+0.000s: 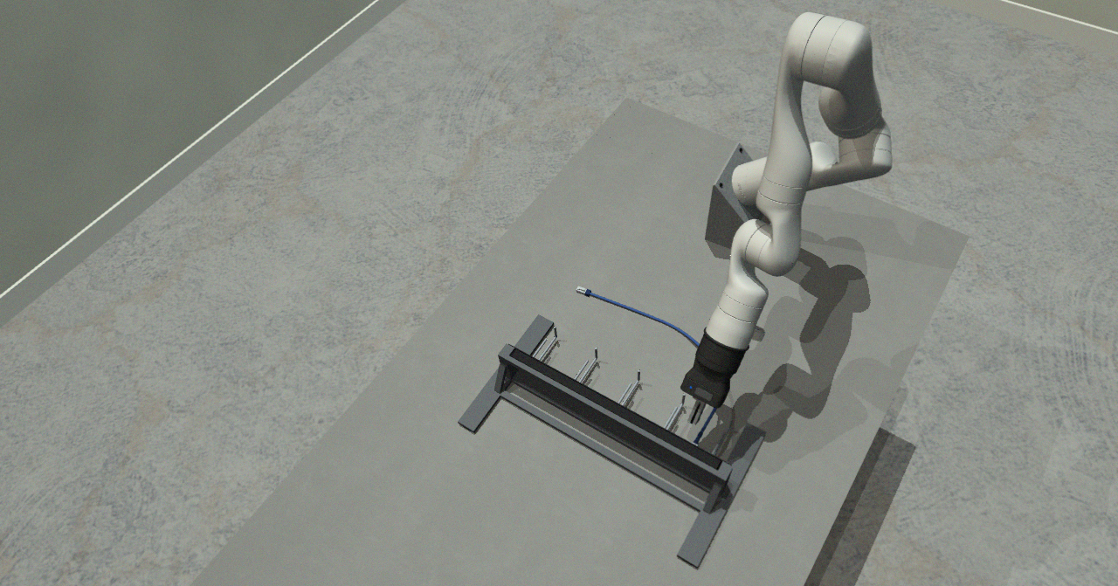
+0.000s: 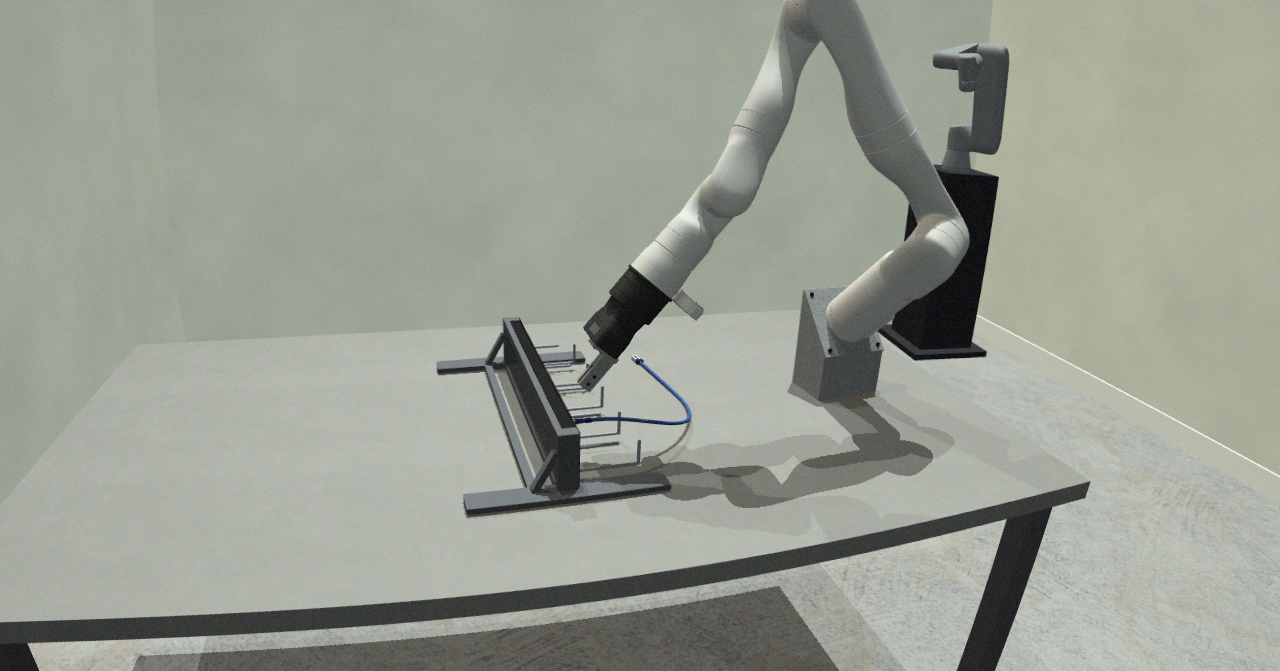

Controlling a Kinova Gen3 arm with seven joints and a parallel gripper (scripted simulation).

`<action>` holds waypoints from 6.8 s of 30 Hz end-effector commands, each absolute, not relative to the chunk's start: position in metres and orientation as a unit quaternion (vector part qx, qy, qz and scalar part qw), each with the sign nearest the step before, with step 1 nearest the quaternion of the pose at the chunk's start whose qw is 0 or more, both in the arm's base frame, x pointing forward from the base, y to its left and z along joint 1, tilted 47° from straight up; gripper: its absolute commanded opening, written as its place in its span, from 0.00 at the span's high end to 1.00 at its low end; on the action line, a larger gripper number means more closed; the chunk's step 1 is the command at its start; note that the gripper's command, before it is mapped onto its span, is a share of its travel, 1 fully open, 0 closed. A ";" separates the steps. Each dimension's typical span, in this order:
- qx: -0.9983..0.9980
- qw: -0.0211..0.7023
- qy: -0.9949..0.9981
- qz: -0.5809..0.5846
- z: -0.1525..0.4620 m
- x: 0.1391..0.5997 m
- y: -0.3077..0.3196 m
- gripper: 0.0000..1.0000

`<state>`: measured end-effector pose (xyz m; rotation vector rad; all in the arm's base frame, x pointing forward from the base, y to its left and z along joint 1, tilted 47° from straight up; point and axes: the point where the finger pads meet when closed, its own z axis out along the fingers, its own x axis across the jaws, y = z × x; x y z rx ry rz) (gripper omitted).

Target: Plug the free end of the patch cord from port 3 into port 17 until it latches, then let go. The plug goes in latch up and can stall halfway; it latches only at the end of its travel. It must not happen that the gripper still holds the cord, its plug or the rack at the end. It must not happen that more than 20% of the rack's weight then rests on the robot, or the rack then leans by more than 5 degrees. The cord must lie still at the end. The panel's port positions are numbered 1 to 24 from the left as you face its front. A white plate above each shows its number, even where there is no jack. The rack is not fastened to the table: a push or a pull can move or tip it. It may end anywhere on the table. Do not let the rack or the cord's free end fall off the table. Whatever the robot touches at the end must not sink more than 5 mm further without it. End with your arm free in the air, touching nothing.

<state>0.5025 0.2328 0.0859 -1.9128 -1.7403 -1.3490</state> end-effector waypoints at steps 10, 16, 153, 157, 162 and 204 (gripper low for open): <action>-0.644 0.107 -0.601 -0.461 0.086 0.504 0.232 1.00; -0.644 0.107 -0.601 -0.461 0.086 0.504 0.232 1.00; -0.645 0.107 -0.603 -0.457 0.067 0.468 0.092 1.00; -0.645 0.107 -0.603 -0.457 0.048 0.484 0.115 1.00; -0.643 0.106 -0.604 -0.459 0.028 0.503 0.145 1.00; -0.645 0.106 -0.600 -0.461 0.012 0.518 0.164 1.00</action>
